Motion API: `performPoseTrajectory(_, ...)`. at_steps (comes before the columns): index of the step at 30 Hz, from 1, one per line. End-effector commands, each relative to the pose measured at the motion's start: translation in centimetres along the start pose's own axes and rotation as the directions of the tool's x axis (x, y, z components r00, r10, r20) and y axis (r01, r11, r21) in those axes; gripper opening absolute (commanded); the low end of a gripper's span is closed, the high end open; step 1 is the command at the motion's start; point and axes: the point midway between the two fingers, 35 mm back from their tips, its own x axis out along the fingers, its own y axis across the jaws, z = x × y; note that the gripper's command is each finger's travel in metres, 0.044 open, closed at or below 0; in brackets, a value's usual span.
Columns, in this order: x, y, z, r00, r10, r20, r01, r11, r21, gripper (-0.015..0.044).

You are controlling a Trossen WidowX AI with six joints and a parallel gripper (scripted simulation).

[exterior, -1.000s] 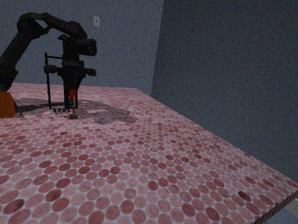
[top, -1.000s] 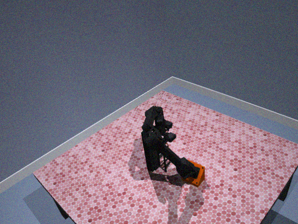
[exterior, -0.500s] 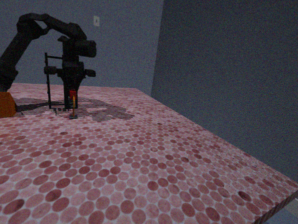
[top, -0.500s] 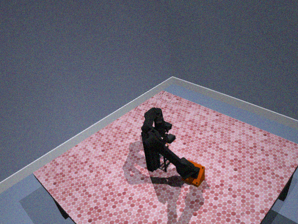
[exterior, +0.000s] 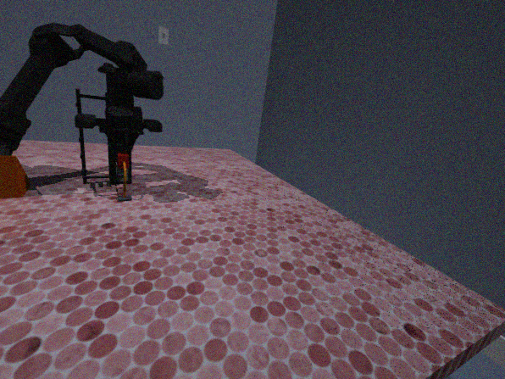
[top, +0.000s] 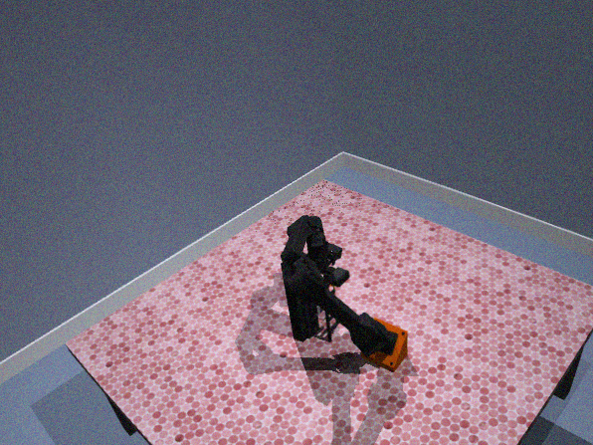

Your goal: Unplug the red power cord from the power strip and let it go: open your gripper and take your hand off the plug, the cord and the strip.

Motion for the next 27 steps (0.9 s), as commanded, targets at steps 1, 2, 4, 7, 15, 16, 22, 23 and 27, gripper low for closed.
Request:
performPoseTrajectory(1,0.0,0.0,0.0,1.0,-0.002,0.0,0.002,1.0,0.002,0.0035)
performPoseTrajectory(2,0.0,0.0,0.0,1.0,-0.002,0.0,0.002,1.0,0.002,0.0028)
performPoseTrajectory(4,0.0,0.0,0.0,1.0,-0.002,0.0,0.002,1.0,0.002,0.0)
performPoseTrajectory(7,0.0,0.0,0.3,1.0,-0.002,0.0,0.002,1.0,0.002,0.0)
performPoseTrajectory(15,-0.1,0.1,1.5,1.0,-0.001,0.001,0.001,1.0,0.003,0.0)
performPoseTrajectory(16,-0.1,0.1,1.6,1.0,-0.001,0.001,0.001,1.0,0.003,0.0)
performPoseTrajectory(22,-0.2,0.2,2.6,1.0,-0.001,0.002,0.001,1.0,0.003,0.0)
performPoseTrajectory(23,-0.2,0.2,2.8,1.0,-0.001,0.002,0.001,1.0,0.004,0.0)
performPoseTrajectory(27,-0.3,0.2,3.4,1.0,-0.001,0.002,0.001,1.0,0.004,0.0)
